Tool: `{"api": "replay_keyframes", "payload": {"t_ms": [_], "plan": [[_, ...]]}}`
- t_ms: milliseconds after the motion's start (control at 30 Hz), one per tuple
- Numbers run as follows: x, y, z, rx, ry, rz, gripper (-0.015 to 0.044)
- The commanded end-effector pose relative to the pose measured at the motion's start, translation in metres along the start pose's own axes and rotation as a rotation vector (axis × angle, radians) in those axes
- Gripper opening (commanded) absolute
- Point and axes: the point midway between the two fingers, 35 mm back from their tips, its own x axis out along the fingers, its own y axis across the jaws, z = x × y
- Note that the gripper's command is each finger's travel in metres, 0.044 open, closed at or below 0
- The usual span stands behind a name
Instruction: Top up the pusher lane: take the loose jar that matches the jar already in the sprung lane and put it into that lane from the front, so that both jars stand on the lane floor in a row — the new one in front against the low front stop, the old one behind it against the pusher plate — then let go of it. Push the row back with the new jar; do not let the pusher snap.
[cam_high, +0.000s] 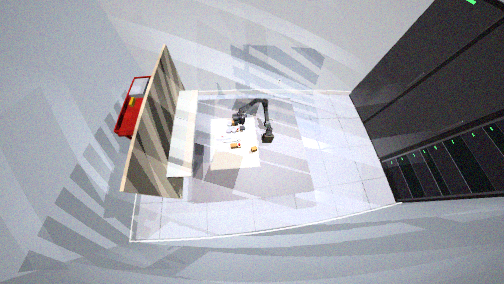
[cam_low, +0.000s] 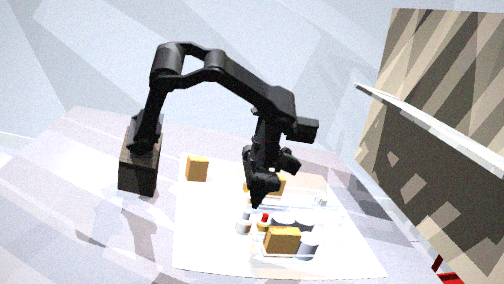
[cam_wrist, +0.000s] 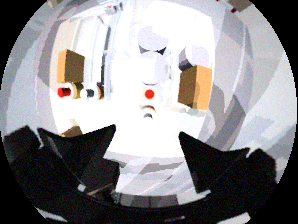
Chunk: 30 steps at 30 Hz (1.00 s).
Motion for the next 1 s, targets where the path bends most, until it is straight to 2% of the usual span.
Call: {"api": "replay_keyframes", "payload": {"t_ms": [0, 967], "plan": [[0.026, -0.001, -0.003, -0.008, 0.015, -0.007, 0.0440], [0.067, 0.000, -0.003, -0.008, 0.015, -0.008, 0.0440]]}}
